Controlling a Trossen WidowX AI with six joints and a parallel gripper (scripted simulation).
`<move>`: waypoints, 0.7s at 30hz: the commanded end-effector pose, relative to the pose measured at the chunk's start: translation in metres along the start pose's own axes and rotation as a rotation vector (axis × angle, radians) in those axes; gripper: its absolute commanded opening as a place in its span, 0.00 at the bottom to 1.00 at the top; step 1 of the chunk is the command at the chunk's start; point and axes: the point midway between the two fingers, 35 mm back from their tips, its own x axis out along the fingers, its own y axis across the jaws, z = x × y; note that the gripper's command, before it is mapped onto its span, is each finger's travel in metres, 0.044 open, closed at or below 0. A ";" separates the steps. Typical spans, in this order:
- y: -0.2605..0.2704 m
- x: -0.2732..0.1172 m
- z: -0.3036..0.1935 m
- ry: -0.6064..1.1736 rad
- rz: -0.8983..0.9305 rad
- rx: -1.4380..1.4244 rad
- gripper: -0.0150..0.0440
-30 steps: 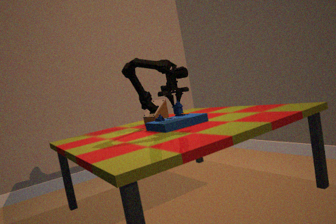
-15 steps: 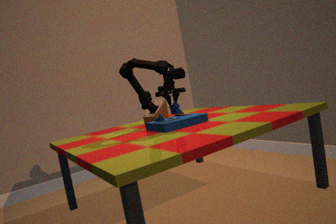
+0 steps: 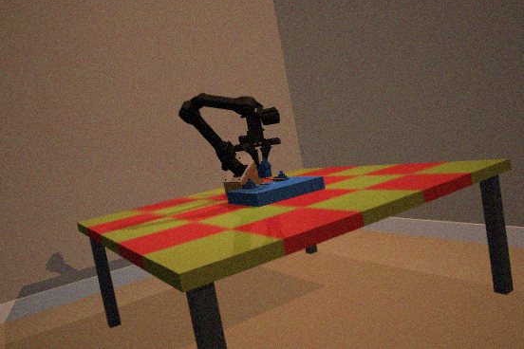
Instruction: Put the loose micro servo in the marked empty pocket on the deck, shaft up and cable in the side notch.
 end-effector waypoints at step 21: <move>0.000 0.020 0.009 0.003 -0.003 0.005 0.25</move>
